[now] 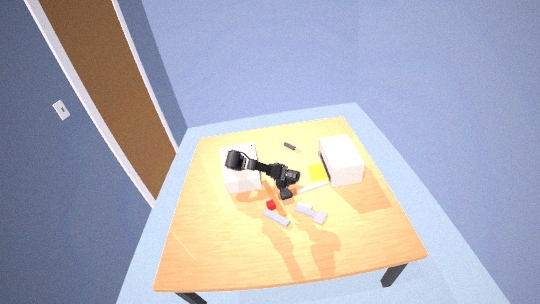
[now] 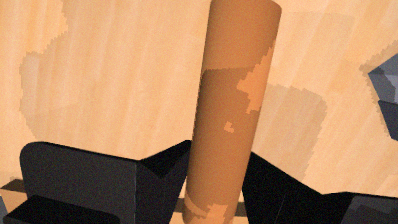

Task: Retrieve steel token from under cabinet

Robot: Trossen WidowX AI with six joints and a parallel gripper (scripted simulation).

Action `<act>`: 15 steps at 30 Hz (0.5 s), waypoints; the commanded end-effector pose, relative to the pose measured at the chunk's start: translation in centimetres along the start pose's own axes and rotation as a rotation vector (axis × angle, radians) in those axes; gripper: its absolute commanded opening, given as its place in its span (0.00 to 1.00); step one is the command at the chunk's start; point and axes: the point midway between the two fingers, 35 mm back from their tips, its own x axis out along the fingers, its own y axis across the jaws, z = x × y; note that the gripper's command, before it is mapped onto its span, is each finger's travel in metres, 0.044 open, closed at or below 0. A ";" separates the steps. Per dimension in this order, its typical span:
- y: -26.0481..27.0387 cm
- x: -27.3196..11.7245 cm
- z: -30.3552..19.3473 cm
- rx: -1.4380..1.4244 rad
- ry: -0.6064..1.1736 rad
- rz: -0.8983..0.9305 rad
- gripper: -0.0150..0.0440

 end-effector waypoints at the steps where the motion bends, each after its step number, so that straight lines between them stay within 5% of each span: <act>1: 0.0 0.0 0.7 -0.007 0.000 0.000 0.25; 15: 0.1 0.0 2.5 -0.021 -0.001 0.001 0.25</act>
